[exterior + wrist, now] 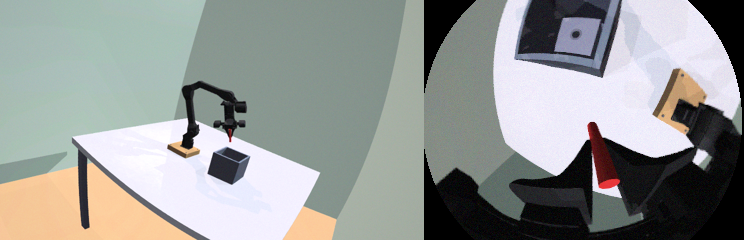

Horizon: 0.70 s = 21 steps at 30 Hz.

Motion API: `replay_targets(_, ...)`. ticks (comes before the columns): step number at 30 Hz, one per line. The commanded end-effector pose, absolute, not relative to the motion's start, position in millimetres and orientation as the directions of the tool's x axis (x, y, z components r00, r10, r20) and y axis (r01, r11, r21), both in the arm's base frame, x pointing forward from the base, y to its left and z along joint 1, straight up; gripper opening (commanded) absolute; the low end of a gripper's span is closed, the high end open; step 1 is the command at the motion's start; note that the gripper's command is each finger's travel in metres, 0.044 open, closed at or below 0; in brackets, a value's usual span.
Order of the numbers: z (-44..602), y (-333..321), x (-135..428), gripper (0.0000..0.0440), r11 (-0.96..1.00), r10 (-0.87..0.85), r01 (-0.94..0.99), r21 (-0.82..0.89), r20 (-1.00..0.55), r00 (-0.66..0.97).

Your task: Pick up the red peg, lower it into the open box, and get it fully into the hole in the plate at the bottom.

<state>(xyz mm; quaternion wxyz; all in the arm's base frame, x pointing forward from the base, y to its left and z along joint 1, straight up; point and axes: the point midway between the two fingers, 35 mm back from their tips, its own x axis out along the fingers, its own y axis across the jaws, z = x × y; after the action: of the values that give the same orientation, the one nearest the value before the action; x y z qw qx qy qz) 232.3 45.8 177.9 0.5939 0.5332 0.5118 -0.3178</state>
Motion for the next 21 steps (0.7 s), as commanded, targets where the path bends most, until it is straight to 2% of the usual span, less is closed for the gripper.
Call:
replay_targets(1,190.5,32.2,234.5,0.0000,0.232,0.134,0.916,0.327,-0.943,0.303)
replay_targets(21,193.9,-31.7,247.0,0.0000,0.190,0.019,0.946,0.262,-0.964,0.264)
